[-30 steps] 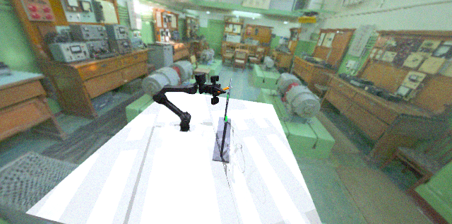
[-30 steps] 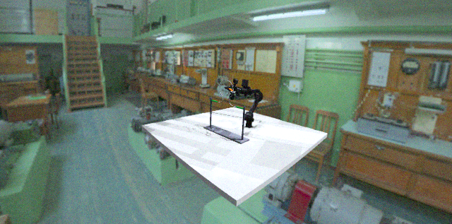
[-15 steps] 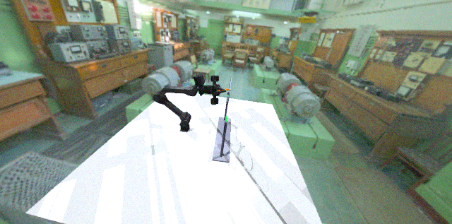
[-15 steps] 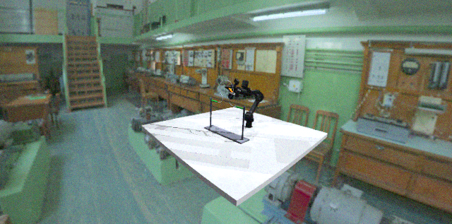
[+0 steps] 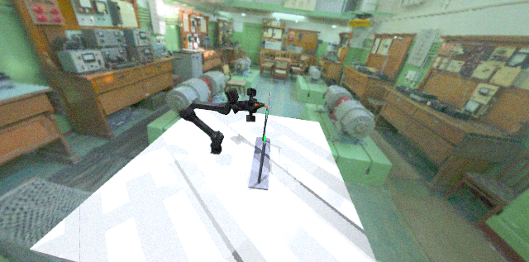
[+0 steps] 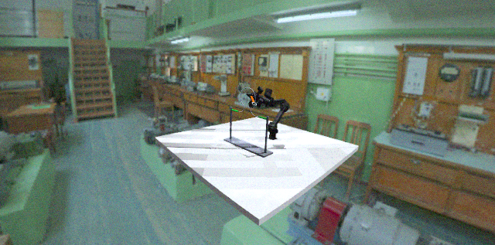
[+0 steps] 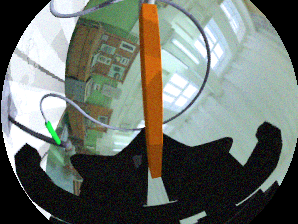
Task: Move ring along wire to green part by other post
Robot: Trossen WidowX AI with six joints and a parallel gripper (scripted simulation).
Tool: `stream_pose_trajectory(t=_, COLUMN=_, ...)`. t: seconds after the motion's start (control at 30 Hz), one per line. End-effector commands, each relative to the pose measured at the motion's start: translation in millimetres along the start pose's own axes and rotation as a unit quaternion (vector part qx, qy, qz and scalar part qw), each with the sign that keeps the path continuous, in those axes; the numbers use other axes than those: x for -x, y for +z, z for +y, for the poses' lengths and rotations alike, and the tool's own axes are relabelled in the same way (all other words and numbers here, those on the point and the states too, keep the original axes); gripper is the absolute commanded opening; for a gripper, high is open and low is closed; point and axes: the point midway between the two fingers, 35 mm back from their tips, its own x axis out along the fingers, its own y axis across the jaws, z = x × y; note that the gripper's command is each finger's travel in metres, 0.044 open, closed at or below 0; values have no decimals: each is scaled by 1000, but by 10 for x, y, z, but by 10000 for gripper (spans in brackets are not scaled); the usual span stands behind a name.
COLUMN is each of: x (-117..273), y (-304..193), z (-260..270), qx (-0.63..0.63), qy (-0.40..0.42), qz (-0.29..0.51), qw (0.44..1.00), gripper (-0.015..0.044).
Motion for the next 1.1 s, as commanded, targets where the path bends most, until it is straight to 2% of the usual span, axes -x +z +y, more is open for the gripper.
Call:
stream_pose_trajectory(t=0.0, x=0, y=-5, z=-18, qx=22, qy=-14, qz=-2, qw=1000, gripper=-150)
stream_pose_trajectory(t=0.57, x=-2, y=-13, z=4, qx=81, qy=-48, qz=-8, qw=996, gripper=-150)
stream_pose_trajectory(t=1.07, x=0, y=-62, z=252, qx=39, qy=-24, qz=-2, qw=999, gripper=-150)
